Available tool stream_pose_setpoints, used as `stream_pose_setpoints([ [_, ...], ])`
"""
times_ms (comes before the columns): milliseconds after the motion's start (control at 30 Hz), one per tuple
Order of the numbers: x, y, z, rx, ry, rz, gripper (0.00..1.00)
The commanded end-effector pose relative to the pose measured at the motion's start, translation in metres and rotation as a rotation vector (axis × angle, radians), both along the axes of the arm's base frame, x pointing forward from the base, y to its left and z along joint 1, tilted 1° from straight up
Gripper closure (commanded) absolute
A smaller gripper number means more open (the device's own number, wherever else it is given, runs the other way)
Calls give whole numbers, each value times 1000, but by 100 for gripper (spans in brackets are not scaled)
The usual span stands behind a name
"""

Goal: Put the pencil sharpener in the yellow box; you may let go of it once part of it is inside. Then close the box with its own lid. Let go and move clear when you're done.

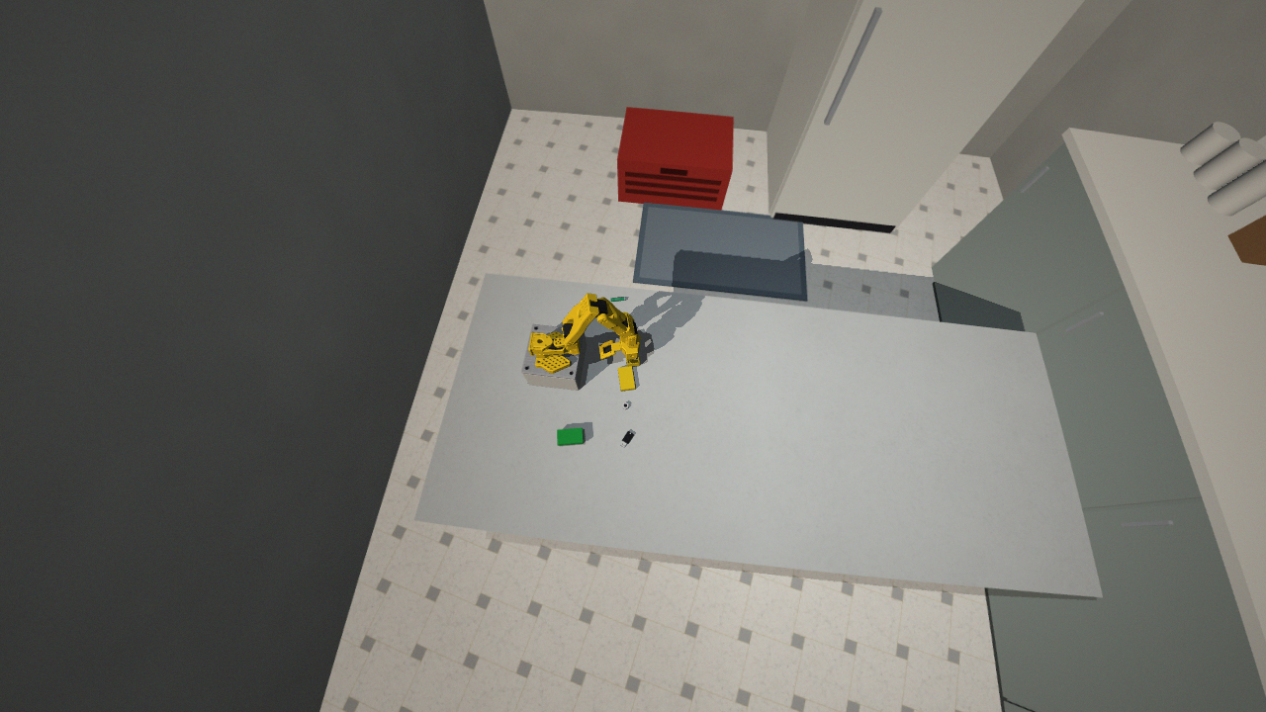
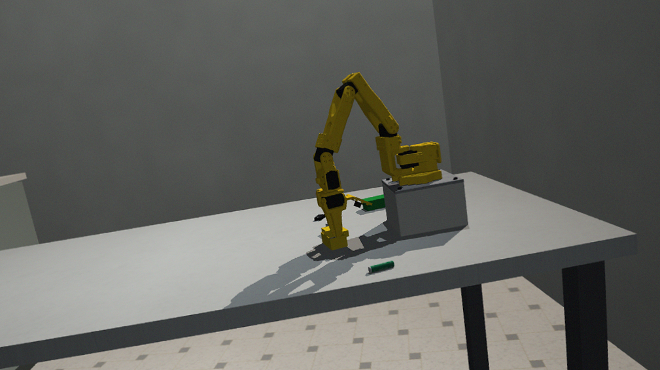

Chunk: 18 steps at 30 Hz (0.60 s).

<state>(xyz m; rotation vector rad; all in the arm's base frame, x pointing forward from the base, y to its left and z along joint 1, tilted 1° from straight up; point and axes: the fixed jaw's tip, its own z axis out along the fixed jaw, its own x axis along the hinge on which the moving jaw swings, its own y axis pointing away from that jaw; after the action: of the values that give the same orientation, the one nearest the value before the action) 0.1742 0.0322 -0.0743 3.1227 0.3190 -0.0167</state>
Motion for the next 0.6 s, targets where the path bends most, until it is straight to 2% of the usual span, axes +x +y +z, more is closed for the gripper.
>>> stream_pose_setpoints([
  [0, 0, -1, 5, 2, -1, 0, 89],
  [267, 0, -1, 6, 2, -1, 0, 89],
  [567, 0, -1, 13, 2, -1, 0, 89],
])
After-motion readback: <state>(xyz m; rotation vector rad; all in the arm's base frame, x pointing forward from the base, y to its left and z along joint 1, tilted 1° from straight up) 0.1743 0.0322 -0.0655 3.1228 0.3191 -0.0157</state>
